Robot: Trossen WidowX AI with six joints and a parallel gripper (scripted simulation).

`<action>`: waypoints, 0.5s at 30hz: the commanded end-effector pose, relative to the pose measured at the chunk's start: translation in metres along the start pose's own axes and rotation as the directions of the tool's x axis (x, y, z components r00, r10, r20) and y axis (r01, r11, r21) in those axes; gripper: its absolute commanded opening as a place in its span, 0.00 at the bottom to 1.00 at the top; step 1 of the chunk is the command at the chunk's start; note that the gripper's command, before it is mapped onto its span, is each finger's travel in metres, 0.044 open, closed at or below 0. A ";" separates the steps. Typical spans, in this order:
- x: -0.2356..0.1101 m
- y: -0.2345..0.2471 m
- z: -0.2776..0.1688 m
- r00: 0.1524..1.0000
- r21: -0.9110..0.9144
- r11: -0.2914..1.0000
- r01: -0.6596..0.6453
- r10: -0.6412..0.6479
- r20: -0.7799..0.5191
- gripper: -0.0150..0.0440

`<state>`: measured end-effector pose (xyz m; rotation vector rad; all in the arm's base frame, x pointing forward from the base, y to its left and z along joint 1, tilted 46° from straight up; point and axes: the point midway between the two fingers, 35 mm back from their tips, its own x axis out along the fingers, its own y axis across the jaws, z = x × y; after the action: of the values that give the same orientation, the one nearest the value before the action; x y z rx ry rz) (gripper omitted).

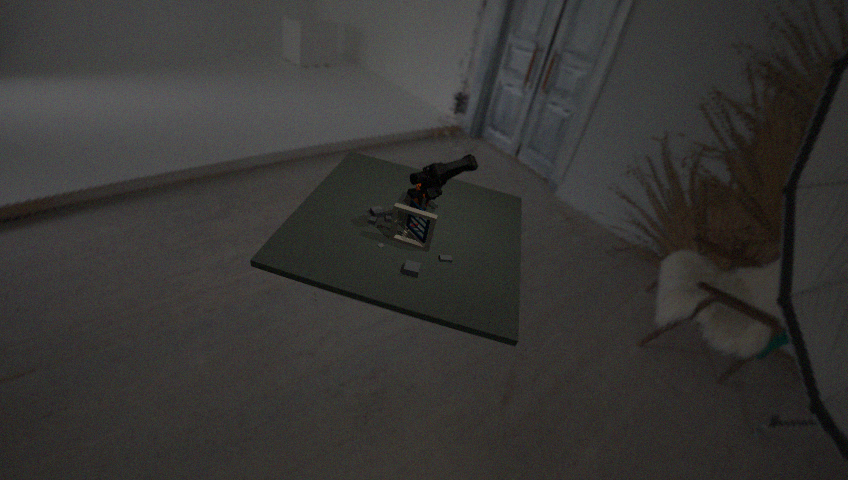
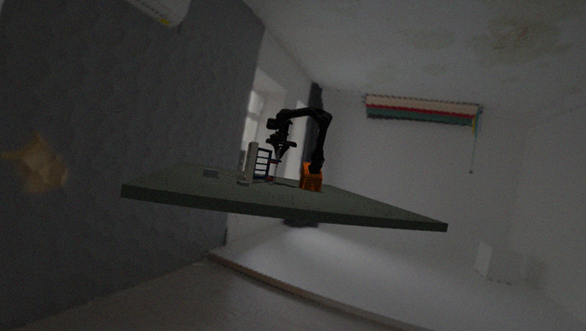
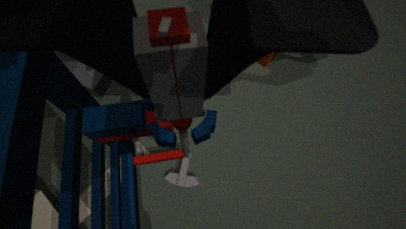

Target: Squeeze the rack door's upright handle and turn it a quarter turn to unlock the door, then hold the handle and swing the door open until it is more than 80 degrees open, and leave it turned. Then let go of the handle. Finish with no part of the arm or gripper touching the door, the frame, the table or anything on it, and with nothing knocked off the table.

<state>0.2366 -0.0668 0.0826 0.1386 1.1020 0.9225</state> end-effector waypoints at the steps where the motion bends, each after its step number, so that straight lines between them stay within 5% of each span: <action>1: 0.000 0.011 0.003 1.000 0.088 0.996 -0.001 0.001 0.007 0.29; 15: 0.000 0.043 0.015 1.000 0.304 0.953 -0.004 0.002 0.008 0.29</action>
<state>0.2254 -0.0405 0.1065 0.3367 1.2113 0.7890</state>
